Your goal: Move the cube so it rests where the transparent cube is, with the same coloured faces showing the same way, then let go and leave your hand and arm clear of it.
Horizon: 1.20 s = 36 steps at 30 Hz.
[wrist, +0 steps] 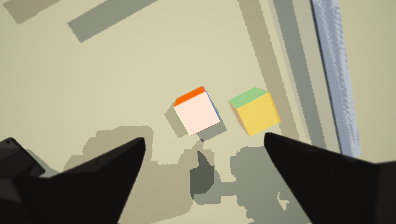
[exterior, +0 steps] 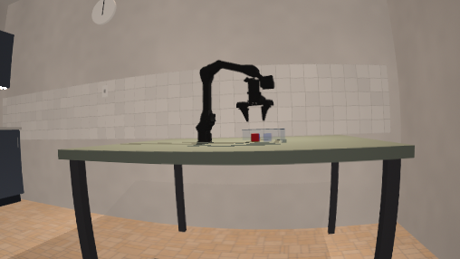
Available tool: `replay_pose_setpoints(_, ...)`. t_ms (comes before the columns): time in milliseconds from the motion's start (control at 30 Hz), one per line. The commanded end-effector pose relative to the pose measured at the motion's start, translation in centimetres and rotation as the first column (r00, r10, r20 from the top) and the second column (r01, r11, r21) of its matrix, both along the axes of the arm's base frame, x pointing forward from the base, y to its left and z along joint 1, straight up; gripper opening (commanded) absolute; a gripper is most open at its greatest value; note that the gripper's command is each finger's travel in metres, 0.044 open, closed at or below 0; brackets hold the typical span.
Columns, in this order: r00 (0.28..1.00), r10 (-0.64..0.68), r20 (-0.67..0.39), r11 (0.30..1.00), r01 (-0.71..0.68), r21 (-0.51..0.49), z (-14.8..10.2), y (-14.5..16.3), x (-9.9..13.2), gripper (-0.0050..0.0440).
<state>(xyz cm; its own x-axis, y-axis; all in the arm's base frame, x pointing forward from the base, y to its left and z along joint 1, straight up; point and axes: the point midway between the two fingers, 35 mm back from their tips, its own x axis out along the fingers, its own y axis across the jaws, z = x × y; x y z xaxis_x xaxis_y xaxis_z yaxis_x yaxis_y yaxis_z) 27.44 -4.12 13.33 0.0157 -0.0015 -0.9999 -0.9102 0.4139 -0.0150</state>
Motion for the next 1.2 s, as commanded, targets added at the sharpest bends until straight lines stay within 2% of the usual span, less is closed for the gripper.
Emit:
replay_pose_setpoints(0,0.976,0.216,0.006,0.976,-0.216,-0.007,-0.5,0.0,0.0,0.0440)
replay_pose_setpoints(100,0.925,0.381,0.004,0.925,-0.380,-0.010,-1.0,0.0,0.0,0.0440)
replay_pose_setpoints(167,0.910,0.415,0.003,0.910,-0.415,-0.010,-1.2,0.0,0.0,0.0440)
replay_pose_setpoints(500,0.909,0.416,0.003,0.909,-0.416,-0.010,-1.3,0.0,0.0,0.0440)
replay_pose_setpoints(1167,0.909,0.416,0.003,0.909,-0.416,-0.011,-4.2,0.0,0.2,0.0440)
